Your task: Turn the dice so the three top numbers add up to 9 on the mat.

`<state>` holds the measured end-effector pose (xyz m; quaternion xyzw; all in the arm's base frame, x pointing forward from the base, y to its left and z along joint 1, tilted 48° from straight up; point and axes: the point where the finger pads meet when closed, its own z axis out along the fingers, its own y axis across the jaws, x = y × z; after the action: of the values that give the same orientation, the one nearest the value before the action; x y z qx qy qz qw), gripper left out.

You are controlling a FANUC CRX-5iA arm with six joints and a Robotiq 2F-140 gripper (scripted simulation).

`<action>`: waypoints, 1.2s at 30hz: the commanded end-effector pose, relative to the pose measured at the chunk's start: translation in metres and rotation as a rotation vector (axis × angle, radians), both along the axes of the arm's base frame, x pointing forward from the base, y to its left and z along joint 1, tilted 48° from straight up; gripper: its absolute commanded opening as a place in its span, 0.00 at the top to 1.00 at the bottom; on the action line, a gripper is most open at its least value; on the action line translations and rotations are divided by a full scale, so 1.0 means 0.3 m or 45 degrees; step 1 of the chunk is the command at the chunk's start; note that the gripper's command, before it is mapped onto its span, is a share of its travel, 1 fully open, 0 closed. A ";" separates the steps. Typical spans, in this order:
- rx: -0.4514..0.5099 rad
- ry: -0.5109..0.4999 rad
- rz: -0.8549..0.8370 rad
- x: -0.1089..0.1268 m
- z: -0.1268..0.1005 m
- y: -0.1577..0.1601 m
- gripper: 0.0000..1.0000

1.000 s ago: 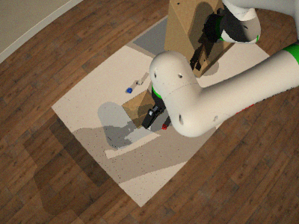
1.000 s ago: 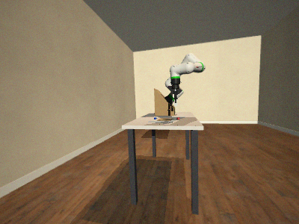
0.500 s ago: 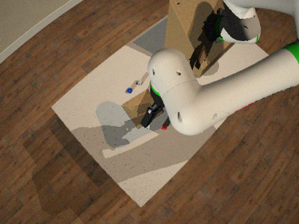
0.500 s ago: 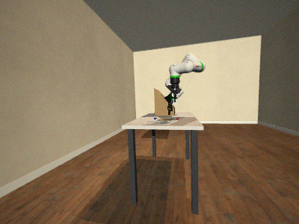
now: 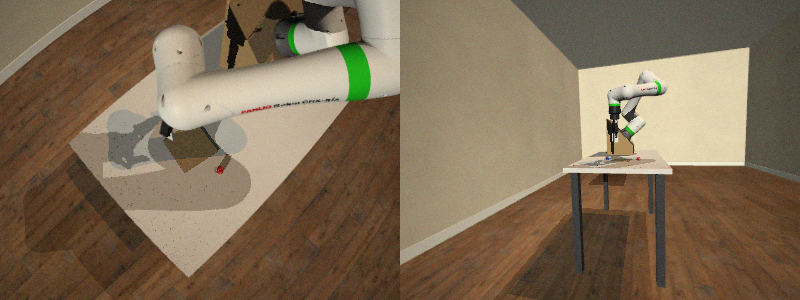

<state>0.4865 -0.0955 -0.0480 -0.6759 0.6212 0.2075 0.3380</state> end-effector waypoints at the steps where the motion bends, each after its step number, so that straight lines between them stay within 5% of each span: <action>1: 0.004 -0.071 0.062 -0.026 -0.093 -0.071 0.00; 4: -0.001 -0.126 0.113 -0.066 -0.174 -0.125 0.00; 21: -0.001 -0.127 0.115 -0.067 -0.177 -0.125 0.00; 29: -0.003 -0.125 0.114 -0.054 -0.259 -0.037 0.00; 30: -0.003 -0.125 0.114 -0.054 -0.259 -0.037 0.79; 36: -0.003 -0.125 0.114 -0.054 -0.259 -0.037 0.79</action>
<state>0.4703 -0.1063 -0.1258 -0.7129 0.5731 0.1885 0.3576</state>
